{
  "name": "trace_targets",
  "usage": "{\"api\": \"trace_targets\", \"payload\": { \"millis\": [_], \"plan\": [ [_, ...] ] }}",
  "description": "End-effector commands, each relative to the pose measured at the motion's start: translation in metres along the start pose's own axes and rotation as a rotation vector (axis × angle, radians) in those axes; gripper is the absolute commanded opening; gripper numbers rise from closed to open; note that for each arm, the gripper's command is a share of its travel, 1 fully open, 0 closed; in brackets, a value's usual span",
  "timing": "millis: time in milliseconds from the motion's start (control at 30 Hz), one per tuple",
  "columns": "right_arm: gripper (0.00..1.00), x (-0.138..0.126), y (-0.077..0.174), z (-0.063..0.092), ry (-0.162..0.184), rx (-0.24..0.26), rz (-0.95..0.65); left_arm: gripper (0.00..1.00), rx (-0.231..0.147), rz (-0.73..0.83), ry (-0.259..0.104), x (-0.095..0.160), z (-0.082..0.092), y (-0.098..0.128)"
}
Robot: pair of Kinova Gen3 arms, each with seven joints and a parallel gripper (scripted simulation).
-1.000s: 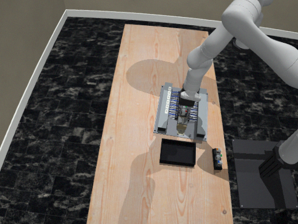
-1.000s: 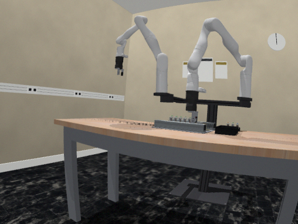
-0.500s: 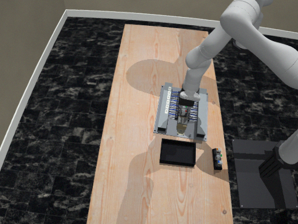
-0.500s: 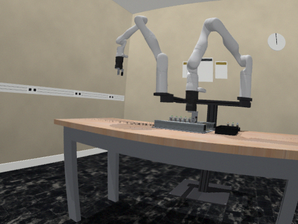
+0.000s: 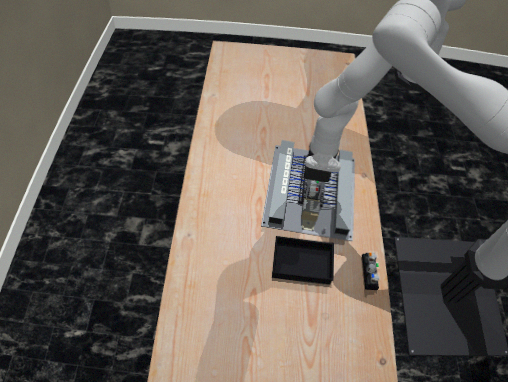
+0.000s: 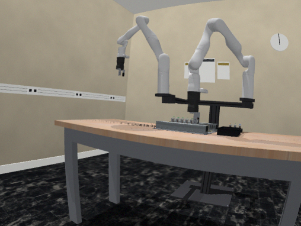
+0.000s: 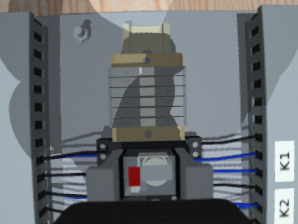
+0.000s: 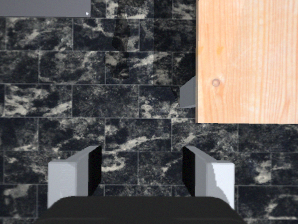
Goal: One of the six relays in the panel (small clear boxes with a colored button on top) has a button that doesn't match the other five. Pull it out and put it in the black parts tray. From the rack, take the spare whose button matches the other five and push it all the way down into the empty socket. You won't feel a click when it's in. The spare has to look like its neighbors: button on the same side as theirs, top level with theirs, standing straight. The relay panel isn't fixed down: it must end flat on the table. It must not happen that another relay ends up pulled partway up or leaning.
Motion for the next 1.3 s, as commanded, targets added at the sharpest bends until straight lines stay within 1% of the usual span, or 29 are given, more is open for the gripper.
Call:
{"api": "trace_targets", "payload": {
  "millis": [0, 733, 1267],
  "plan": [
    [1.00, 0.0000, -0.0003, 0.0006, -0.001, -0.002, 0.000, 0.00, -0.002, 0.000, 0.000, 0.0015, 0.0015, -0.0005],
    [1.00, 0.0000, -0.0003, 0.0006, -0.001, -0.002, 0.000, 0.00, -0.004, 0.000, 0.023, 0.0039, 0.0016, -0.0002],
    [1.00, 0.0000, -0.0003, 0.0006, -0.001, -0.002, 0.000, 0.00, -0.002, 0.000, 0.007, 0.0021, 0.0017, -0.0004]
  ]
}}
Point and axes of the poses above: on each arm, the point where the finger pads meet when closed, its own z axis back along the fingers, its own x axis across the jaws, y = z × x, the point moved 8 cm from there along z, back along the fingers, and after that the axes turned 7 degrees about -z, right-handed, at the moved point
